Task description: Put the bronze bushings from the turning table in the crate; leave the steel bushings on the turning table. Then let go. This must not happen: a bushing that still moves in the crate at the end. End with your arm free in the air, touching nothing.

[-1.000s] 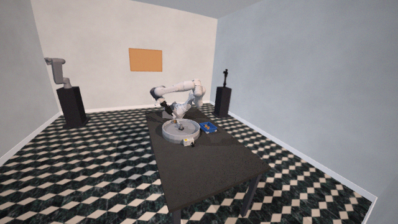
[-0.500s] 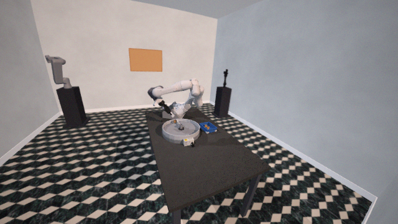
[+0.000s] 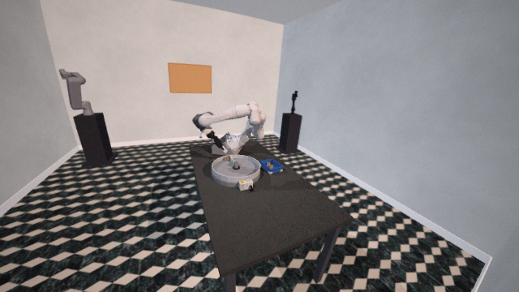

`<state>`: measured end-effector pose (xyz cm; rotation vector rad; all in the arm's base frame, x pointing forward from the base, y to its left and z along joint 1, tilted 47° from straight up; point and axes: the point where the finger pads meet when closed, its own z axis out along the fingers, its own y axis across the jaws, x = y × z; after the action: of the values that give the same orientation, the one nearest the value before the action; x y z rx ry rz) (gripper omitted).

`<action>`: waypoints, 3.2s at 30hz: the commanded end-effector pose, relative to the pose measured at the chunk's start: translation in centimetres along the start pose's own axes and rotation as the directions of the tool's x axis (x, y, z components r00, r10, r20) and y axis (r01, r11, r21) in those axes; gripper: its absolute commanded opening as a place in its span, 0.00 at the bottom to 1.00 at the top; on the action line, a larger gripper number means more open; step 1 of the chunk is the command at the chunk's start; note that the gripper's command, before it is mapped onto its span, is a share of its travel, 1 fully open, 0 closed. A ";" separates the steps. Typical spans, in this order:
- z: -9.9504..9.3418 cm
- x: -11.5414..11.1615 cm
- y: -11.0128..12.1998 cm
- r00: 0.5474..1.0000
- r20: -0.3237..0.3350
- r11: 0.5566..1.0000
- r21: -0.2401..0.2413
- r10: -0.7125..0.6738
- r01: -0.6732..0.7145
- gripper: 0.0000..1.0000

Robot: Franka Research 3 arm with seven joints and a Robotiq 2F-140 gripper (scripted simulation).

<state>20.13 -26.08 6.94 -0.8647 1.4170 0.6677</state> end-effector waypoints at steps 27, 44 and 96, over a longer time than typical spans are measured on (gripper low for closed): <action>-0.3 0.3 0.0 1.000 -0.016 1.000 -0.004 -0.018 0.018 0.06; -0.3 0.3 0.0 1.000 -0.016 1.000 -0.004 -0.018 0.018 0.06; 1.3 1.7 0.0 1.000 -0.016 1.000 -0.004 -0.018 0.018 0.06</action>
<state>20.81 -25.28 5.30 -0.8839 1.4250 0.6567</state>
